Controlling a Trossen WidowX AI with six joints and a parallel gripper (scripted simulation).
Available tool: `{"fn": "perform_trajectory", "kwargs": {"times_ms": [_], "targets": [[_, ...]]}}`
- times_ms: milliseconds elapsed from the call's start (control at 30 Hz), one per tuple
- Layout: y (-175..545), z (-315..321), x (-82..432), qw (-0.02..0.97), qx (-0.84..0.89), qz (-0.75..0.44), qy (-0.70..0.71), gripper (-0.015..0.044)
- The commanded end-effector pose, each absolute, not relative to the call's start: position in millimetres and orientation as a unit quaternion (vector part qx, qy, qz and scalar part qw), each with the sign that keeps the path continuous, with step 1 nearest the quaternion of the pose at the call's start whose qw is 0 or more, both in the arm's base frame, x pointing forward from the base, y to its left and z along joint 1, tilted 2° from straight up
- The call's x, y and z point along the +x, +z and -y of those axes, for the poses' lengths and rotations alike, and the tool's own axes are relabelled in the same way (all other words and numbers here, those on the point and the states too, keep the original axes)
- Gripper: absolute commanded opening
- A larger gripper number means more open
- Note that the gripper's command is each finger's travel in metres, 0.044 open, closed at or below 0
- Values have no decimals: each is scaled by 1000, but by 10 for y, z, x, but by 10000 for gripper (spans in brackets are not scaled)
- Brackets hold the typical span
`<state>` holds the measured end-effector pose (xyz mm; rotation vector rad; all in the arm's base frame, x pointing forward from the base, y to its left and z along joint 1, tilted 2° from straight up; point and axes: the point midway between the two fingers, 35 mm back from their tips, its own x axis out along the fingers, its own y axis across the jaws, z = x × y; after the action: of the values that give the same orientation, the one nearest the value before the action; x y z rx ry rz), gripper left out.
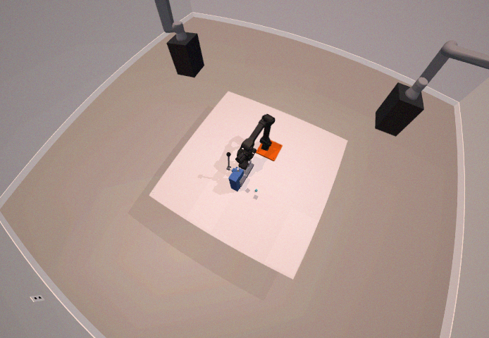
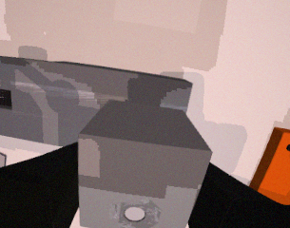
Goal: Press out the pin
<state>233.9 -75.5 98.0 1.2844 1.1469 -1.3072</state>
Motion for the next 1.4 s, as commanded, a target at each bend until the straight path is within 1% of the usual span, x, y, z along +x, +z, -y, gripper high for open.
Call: {"fn": "perform_trajectory", "kwargs": {"times_ms": [0, 700, 1233, 1267, 1367], "targets": [[860, 751, 2337, 468, 525, -468, -535, 0], [536, 752, 2329, 467, 525, -468, -535, 0], [613, 752, 2328, 469, 524, -470, -535, 420], [686, 753, 2335, 468, 524, -469, -535, 440], [1010, 749, 2337, 468, 525, -468, -535, 440]]}}
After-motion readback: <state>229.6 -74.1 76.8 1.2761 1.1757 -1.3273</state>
